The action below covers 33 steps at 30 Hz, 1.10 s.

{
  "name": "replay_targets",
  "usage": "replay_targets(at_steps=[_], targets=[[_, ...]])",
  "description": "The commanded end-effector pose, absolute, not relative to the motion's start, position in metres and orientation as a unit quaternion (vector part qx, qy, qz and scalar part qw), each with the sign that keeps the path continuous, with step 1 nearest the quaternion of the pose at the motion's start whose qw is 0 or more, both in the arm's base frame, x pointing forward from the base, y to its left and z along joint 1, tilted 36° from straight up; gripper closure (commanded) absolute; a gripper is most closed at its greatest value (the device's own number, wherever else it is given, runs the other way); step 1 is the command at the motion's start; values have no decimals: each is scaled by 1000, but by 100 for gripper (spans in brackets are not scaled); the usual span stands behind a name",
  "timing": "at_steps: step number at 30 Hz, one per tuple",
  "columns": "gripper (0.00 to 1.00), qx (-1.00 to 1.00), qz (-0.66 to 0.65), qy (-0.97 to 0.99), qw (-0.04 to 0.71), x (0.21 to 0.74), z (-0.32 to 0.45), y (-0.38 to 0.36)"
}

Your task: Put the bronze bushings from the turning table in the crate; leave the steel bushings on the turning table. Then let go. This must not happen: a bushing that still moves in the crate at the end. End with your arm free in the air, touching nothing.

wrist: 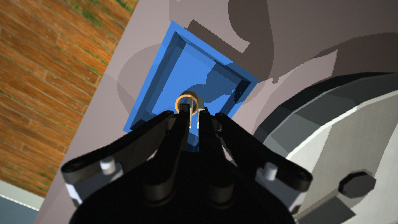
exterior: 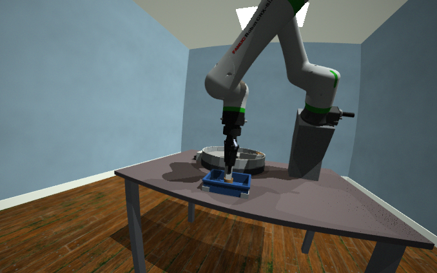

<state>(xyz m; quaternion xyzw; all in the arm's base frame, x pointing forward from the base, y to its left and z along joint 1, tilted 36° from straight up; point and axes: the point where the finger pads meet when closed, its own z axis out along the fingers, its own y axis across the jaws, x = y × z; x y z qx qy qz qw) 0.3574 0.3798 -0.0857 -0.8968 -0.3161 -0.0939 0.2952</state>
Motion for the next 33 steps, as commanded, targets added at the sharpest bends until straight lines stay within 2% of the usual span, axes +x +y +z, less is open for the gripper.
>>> replay_targets(at_steps=[1, 11, 12, 33], targets=[[100, -897, -94, -316, 295, 358, -86, 380], [100, -897, -94, -316, 295, 358, -86, 380], [90, -897, -94, -316, 295, 358, -86, 380], [90, -897, -94, -316, 295, 358, -86, 380]])
